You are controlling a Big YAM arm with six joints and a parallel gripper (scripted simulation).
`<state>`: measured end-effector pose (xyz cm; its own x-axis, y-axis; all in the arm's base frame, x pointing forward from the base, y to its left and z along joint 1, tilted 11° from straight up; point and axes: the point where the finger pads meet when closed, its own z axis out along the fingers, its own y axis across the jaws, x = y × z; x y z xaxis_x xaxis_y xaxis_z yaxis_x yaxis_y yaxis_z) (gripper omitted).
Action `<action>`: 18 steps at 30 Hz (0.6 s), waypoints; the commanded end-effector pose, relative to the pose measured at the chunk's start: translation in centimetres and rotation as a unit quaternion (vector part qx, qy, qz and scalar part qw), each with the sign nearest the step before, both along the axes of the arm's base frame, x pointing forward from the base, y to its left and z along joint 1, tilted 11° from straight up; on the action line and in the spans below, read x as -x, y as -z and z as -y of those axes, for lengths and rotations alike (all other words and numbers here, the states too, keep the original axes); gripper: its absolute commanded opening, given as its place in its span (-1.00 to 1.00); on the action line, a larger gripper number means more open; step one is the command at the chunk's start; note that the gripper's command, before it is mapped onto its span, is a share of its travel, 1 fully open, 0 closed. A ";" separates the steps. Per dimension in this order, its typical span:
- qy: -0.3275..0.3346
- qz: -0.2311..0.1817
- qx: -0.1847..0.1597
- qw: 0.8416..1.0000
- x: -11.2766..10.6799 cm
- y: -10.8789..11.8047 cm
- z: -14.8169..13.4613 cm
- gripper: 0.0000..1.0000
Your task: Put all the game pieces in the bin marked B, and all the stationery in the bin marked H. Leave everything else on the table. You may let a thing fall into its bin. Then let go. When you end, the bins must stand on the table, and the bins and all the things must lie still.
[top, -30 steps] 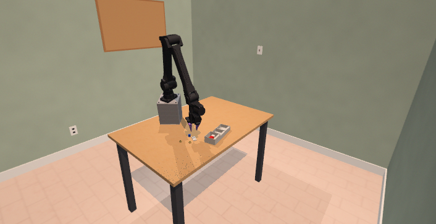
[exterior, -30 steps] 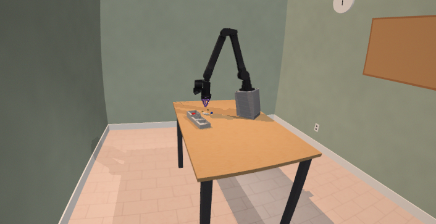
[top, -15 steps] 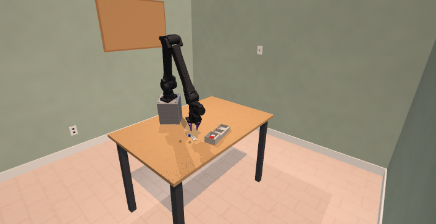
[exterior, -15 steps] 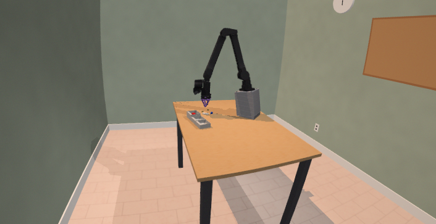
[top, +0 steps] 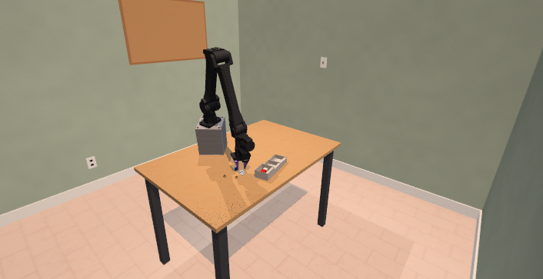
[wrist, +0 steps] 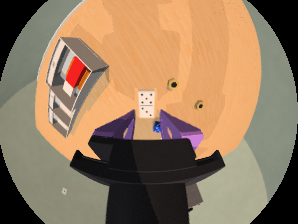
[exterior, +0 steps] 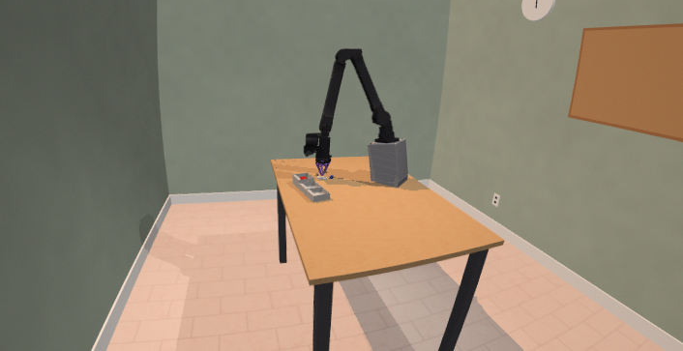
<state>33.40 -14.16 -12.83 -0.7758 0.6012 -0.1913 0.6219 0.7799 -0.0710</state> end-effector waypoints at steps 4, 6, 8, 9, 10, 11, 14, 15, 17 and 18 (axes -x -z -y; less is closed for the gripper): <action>-0.006 0.007 0.003 1.000 -1.1 0.9 0.6 -0.21; -0.005 0.010 0.004 1.000 -1.4 0.4 0.7 -0.21; -0.005 -0.002 0.000 1.000 -1.0 0.7 0.6 -0.21; -0.004 -0.003 -0.001 1.000 -1.0 0.8 0.6 -0.21; -0.004 -0.004 -0.001 1.000 -1.0 0.9 0.6 -0.21; -0.004 -0.004 -0.001 1.000 -1.0 0.9 0.6 -0.21; -0.002 0.006 0.003 1.000 -1.5 1.2 1.1 -0.21; -0.002 0.004 0.002 1.000 -1.1 1.4 1.0 -0.21; -0.002 0.001 0.001 1.000 -0.8 1.8 0.9 -0.21; -0.002 0.000 0.001 1.000 -0.6 1.9 0.9 -0.21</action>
